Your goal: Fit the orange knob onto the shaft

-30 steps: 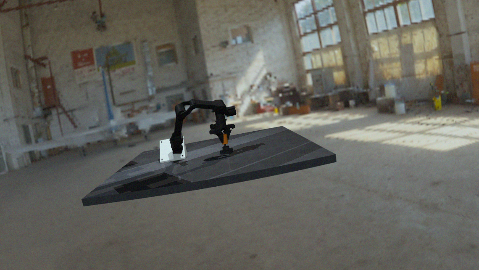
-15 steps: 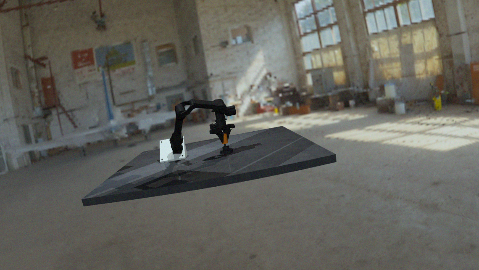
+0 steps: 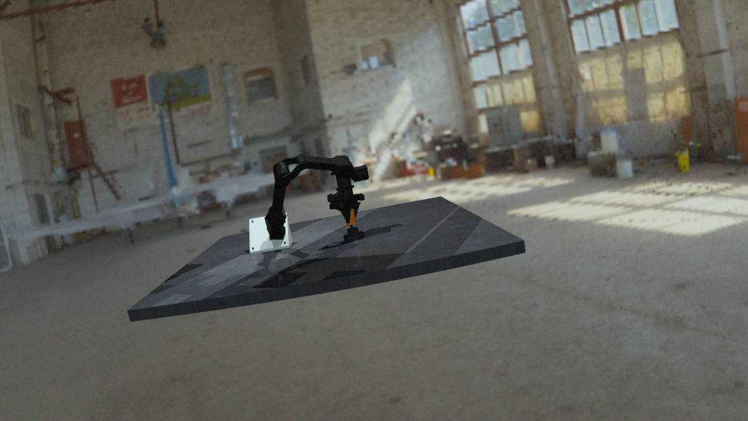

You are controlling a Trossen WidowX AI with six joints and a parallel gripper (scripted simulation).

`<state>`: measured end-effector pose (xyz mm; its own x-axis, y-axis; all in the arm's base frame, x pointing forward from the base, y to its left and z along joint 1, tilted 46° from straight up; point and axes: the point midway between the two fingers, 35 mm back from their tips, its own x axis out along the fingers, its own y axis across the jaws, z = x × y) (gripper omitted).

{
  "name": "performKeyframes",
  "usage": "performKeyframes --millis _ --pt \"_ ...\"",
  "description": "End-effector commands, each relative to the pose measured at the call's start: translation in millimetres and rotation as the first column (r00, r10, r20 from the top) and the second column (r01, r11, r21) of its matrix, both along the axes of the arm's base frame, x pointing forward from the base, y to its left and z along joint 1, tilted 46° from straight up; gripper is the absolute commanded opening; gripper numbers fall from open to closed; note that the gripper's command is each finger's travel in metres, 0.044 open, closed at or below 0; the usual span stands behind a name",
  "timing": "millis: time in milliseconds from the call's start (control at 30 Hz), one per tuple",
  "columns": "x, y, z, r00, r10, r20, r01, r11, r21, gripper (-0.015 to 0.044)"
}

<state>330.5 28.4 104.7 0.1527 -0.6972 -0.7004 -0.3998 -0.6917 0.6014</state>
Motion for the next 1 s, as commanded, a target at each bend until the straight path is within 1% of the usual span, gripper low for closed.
performKeyframes --millis 0,367,600,967 --pt "0.6 -0.1 0.0 1.0 0.005 -0.001 -0.005 1.0 0.0 0.0" --pt "0.6 2.2 3.4 1.0 0.011 -0.007 -0.011 1.0 -0.002 0.0" --pt "0.4 1.9 2.3 0.978 0.148 -0.148 -0.152 0.988 -0.021 0.0" --pt "1.1 0.0 -0.1 0.978 0.148 -0.148 -0.152 0.988 -0.021 0.0"
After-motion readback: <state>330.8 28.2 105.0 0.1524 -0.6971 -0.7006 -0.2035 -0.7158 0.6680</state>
